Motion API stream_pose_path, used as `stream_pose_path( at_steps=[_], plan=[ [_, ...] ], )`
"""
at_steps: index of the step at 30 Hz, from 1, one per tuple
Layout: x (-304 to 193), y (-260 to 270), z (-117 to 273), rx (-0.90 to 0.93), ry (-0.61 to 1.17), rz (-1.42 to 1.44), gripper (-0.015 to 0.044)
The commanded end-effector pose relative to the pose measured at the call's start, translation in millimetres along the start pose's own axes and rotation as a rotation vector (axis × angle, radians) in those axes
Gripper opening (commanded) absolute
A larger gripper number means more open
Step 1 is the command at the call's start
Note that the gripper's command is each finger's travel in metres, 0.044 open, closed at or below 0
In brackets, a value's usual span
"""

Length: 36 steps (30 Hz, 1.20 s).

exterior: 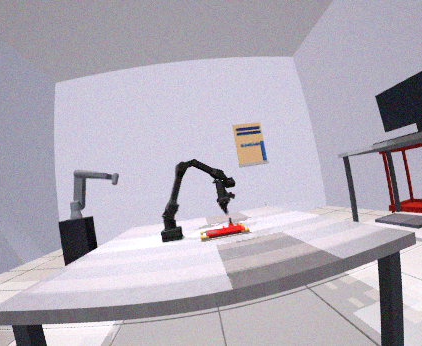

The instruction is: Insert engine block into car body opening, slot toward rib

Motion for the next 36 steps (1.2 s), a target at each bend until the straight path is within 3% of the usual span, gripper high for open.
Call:
stream_pose_path(
  at_steps=[1, 36],
  plan=[
    [2, 0, 6, 0.009, -0.003, -0.146, 0.0],
    [2, -6, 30, 0.011, 0.03, -1.361, 0.0]
  ],
)
Point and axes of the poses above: the point midway between the two fingers, 35 mm back from their tips, its own z axis back along the fingers, its own y axis across the jaws, x = y × z, the point moved 7 cm from there along z, back along the fingers, and after that the axes turned 2 degrees about -z, right-handed, at the moved point
